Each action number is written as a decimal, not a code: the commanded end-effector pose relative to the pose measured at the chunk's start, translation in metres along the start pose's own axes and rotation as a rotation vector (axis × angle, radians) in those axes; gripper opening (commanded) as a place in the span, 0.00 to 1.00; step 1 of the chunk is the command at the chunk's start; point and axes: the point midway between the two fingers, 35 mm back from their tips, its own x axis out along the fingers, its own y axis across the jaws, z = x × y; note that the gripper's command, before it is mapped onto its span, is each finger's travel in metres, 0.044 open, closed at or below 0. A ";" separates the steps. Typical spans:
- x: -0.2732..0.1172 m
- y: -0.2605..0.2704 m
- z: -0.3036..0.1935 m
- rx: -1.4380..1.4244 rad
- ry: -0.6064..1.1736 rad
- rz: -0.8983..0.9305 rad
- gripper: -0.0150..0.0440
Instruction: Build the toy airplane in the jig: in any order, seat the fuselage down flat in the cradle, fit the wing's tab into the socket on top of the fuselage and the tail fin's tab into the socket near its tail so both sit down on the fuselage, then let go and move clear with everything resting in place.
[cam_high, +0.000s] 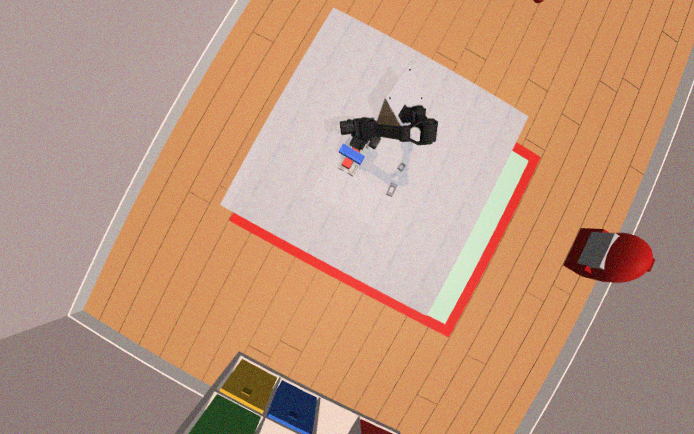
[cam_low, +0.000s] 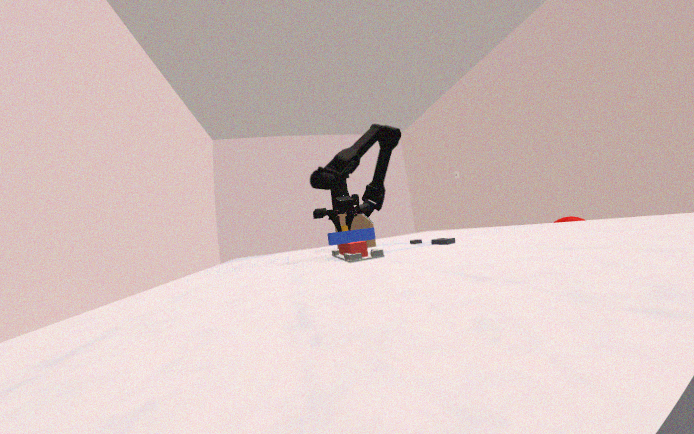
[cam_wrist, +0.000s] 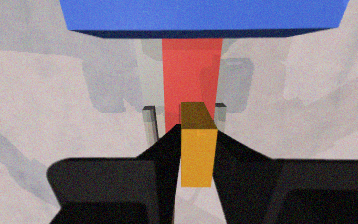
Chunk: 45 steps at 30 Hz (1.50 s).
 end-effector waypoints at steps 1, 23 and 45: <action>0.000 0.000 0.000 0.000 0.000 0.000 0.25; -0.045 -0.004 0.003 0.004 -0.001 -0.004 0.69; -0.093 -0.004 0.003 0.006 -0.002 -0.002 0.69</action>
